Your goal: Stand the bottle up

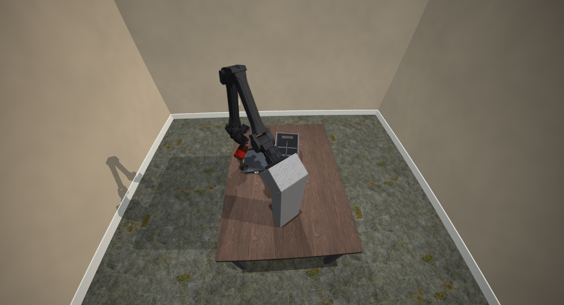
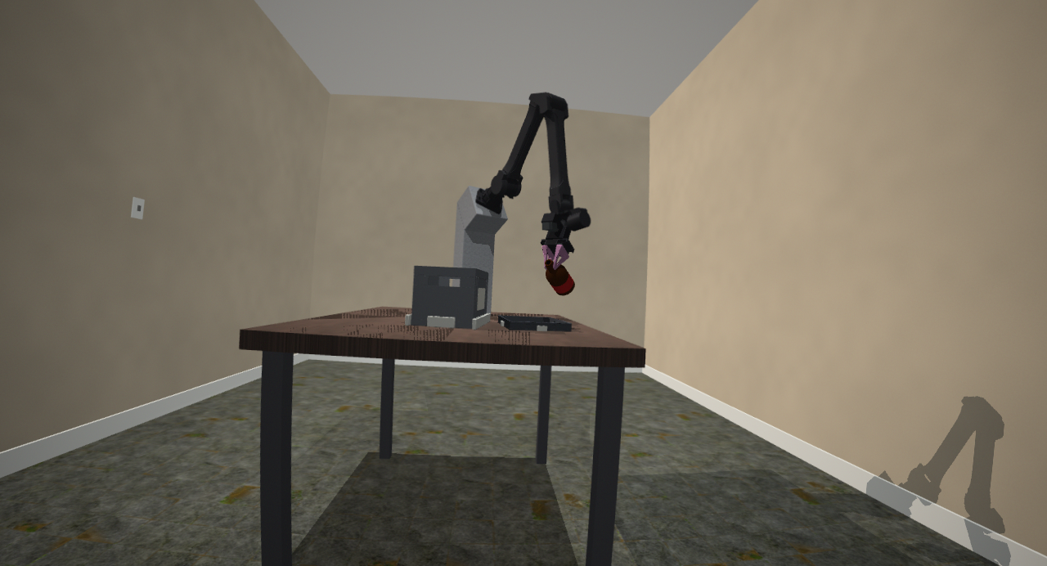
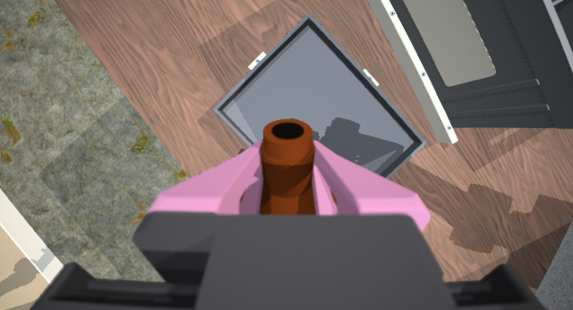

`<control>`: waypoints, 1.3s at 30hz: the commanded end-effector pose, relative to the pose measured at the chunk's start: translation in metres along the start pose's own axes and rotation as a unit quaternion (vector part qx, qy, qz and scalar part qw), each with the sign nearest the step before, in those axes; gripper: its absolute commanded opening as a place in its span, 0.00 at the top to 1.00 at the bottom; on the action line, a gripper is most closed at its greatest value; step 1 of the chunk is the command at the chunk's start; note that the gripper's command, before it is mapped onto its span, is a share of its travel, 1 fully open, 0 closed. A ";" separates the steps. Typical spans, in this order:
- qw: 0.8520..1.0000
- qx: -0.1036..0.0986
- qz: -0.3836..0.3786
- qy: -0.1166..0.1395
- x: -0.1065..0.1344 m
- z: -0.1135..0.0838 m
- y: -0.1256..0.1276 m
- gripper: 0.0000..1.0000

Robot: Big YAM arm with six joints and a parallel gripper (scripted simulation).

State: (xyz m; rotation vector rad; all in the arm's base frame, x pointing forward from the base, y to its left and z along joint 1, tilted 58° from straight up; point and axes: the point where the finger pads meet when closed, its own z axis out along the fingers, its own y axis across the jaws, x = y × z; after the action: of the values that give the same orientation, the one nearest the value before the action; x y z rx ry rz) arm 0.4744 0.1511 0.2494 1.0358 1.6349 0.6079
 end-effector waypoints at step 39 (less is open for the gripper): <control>1.000 -0.003 0.002 -0.002 0.007 -0.001 -0.001 1.00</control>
State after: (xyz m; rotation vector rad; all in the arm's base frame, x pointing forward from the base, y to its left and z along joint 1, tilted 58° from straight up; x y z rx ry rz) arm 0.4746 0.1510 0.2497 1.0377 1.6267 0.6034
